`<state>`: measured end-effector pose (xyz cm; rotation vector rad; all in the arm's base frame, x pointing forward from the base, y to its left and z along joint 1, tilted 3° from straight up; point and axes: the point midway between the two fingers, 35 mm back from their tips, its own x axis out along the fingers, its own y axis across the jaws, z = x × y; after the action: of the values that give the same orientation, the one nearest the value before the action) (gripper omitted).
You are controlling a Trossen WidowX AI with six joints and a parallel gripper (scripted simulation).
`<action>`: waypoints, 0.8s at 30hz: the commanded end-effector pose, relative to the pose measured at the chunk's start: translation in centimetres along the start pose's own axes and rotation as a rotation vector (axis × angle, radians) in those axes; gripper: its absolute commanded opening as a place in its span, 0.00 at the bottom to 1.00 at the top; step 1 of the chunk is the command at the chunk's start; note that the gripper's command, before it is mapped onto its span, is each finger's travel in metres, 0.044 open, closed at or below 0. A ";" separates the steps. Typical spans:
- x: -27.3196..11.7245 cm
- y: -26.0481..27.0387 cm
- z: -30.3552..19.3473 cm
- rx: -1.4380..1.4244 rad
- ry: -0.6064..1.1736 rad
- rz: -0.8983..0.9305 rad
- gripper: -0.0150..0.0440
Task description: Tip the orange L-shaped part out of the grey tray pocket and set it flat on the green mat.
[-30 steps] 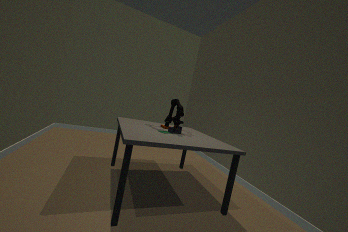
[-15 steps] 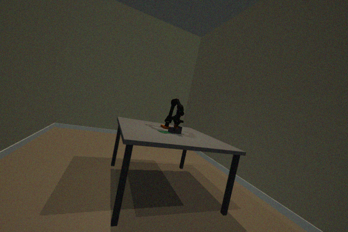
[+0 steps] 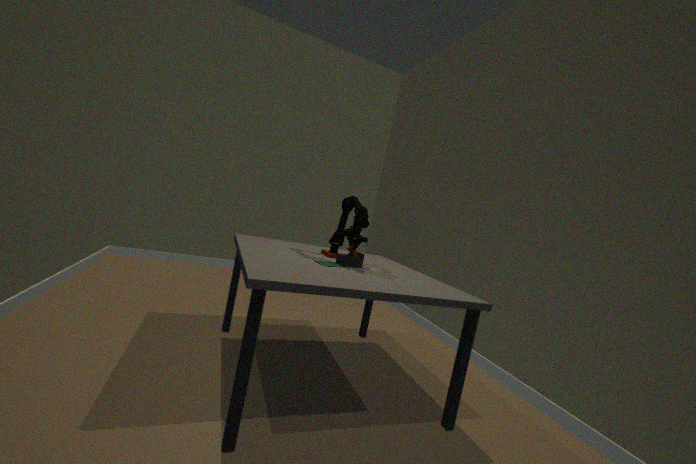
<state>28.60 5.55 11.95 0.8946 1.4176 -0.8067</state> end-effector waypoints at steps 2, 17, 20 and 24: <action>-1.1 0.2 -0.1 -0.004 0.005 0.010 0.25; -3.5 0.1 -0.1 -0.004 0.005 0.010 0.25; -3.9 0.1 -0.1 -0.004 0.005 0.010 0.25; -4.6 0.1 -0.1 -0.004 0.005 0.010 0.25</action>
<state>28.47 5.40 15.86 0.8965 1.4212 -0.8033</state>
